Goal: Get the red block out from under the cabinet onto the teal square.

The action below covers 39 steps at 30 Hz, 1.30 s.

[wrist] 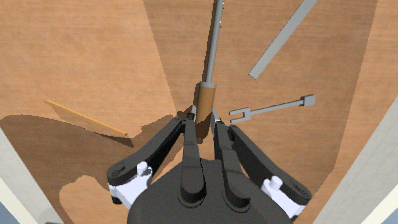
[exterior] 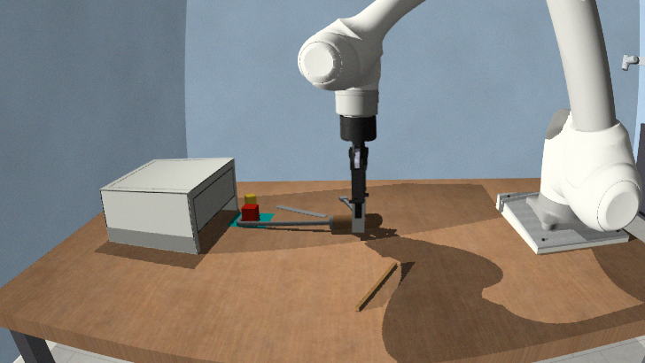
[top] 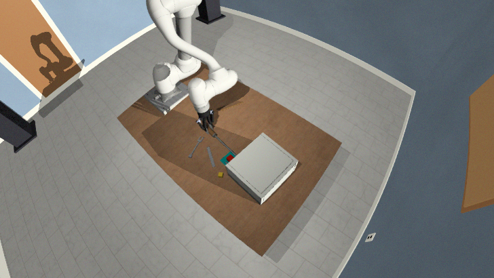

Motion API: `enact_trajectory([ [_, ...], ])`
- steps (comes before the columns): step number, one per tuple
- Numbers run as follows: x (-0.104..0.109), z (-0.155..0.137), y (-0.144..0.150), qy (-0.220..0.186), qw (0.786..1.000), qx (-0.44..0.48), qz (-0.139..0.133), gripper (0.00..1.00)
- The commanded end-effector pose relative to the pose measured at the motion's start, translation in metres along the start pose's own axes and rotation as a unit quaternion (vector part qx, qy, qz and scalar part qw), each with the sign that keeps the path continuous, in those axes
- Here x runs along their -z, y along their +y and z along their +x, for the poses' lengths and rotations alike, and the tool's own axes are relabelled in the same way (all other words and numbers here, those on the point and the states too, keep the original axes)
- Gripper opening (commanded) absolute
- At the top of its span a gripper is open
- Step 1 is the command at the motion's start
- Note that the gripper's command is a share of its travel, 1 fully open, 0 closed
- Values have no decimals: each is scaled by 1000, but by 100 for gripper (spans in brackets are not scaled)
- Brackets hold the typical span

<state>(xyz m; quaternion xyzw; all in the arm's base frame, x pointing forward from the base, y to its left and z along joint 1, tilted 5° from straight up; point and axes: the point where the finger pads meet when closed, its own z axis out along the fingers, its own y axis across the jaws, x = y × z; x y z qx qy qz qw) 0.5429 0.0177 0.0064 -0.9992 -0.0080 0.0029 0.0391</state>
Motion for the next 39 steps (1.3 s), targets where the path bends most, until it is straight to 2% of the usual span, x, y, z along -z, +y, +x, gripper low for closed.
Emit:
enact_trajectory([
  [1,0,0,0,0,1000,0,0,0],
  [19,0,11,6,0,1000,0,0,0],
  [39,0,11,6,0,1000,0,0,0],
])
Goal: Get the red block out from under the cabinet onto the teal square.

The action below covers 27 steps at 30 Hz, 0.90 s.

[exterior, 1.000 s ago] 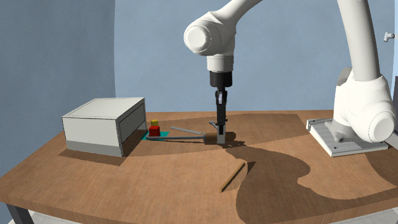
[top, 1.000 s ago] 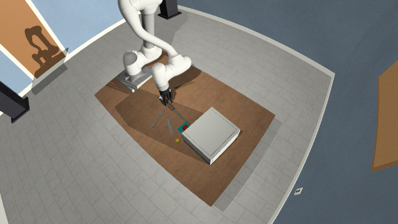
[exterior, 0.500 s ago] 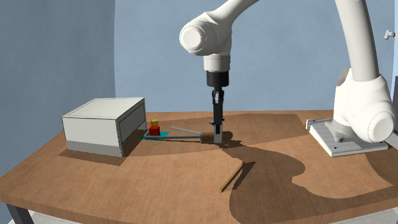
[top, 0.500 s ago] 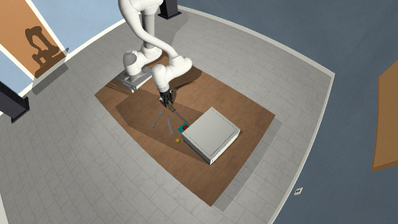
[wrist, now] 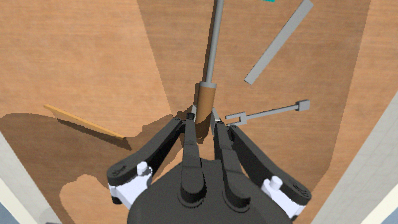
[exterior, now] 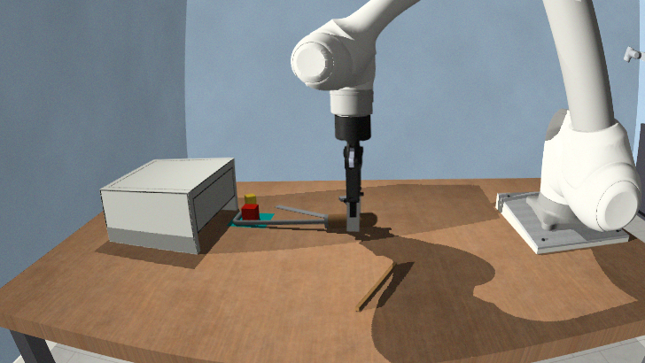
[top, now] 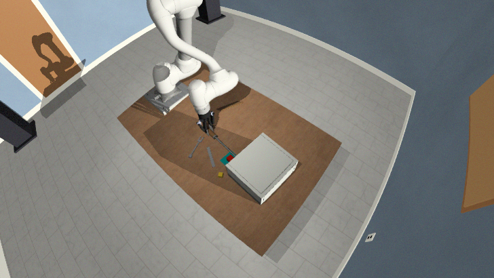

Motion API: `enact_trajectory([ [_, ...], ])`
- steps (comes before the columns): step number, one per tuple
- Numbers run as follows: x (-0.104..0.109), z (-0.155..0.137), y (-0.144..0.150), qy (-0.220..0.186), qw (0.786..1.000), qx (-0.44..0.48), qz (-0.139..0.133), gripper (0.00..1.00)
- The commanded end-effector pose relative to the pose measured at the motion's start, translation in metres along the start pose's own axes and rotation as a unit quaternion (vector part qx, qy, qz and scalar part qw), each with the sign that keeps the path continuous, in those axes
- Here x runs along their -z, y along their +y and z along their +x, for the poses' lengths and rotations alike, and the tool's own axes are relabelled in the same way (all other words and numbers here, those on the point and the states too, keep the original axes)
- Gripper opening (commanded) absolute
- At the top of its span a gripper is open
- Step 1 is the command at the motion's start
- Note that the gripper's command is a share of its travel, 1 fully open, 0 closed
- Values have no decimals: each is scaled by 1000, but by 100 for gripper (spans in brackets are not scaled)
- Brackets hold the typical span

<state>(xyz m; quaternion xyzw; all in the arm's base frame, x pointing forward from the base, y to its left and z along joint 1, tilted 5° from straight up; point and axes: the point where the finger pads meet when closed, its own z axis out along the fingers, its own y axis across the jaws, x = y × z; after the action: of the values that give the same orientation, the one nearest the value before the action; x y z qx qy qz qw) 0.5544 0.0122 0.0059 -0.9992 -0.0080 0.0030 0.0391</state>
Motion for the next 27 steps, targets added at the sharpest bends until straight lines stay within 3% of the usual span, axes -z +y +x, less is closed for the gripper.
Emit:
enact_trajectory([
  [1,0,0,0,0,1000,0,0,0],
  [15,0,0,0,0,1000,0,0,0],
  [16,0,0,0,0,1000,0,0,34],
  [27,0,0,0,0,1000,0,0,34],
])
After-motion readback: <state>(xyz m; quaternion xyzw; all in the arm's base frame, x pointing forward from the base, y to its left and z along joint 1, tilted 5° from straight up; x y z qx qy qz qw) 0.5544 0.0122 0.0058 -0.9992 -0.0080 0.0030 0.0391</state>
